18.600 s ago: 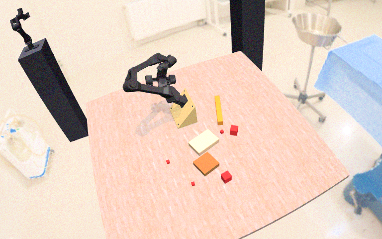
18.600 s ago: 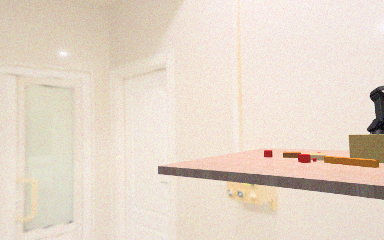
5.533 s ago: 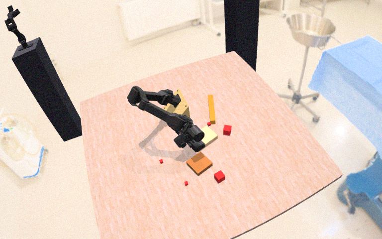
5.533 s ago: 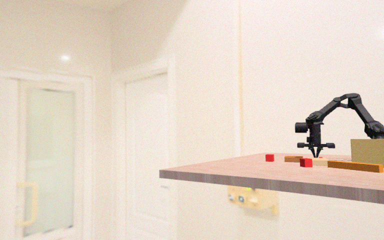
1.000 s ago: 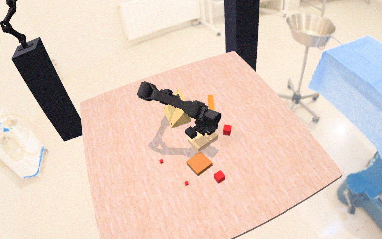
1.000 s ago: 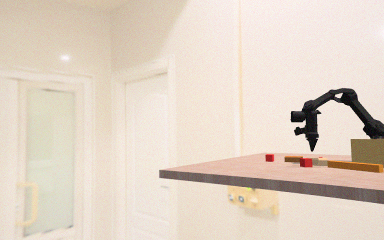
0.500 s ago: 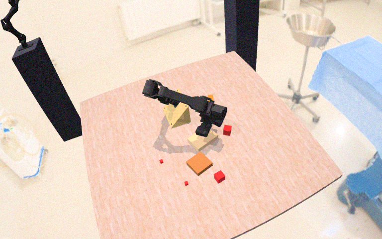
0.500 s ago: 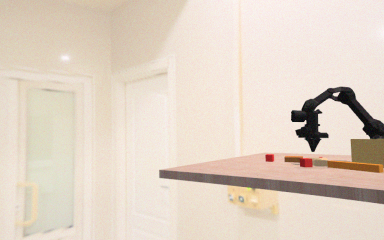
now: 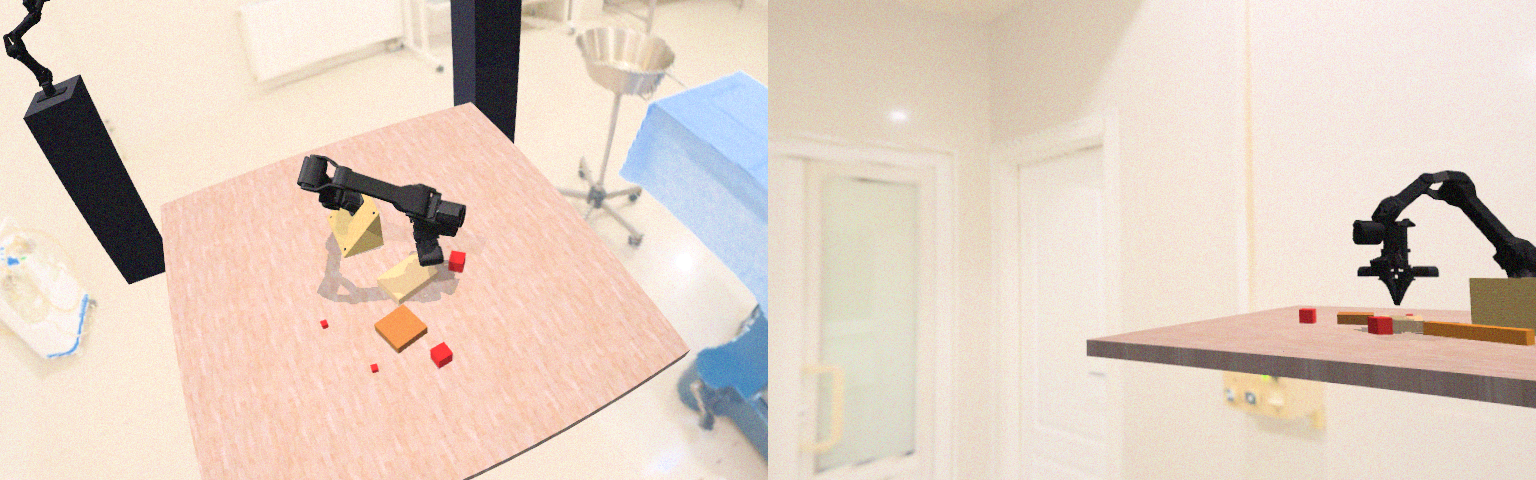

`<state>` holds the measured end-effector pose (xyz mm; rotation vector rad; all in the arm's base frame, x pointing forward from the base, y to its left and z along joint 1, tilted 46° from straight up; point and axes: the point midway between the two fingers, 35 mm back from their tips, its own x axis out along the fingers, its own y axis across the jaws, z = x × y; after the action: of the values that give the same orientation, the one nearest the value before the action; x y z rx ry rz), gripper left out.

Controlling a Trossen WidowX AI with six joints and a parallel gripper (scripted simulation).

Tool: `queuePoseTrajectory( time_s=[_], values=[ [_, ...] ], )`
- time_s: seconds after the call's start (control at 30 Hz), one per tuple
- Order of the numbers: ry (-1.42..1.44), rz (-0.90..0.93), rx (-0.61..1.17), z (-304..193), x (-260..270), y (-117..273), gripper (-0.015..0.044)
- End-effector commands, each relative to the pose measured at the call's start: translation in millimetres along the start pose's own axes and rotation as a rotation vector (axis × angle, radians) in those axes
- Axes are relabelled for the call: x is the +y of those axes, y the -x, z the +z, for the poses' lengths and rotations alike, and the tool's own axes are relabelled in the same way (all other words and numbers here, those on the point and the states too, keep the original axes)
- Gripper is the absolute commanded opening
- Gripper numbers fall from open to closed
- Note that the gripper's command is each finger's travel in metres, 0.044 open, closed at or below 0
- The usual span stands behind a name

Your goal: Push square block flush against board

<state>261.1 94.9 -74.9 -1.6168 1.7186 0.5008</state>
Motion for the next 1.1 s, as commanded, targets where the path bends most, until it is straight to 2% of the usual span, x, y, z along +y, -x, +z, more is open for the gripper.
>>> queuePoseTrajectory(
  time_s=[0.0,0.33,0.47,0.63,1.07],
  values=[
    [0.111,0.003,-0.003,6.6,5.6,-0.1,0.0],
    [0.431,0.007,0.006,20.8,21.7,-2.8,0.0],
    [0.436,0.007,0.007,21.1,21.8,-5.2,0.0],
    [0.534,0.008,0.013,23.7,26.9,-57.2,0.0],
    [0.539,0.008,0.011,18.3,22.5,-58.9,0.0]
  ],
)
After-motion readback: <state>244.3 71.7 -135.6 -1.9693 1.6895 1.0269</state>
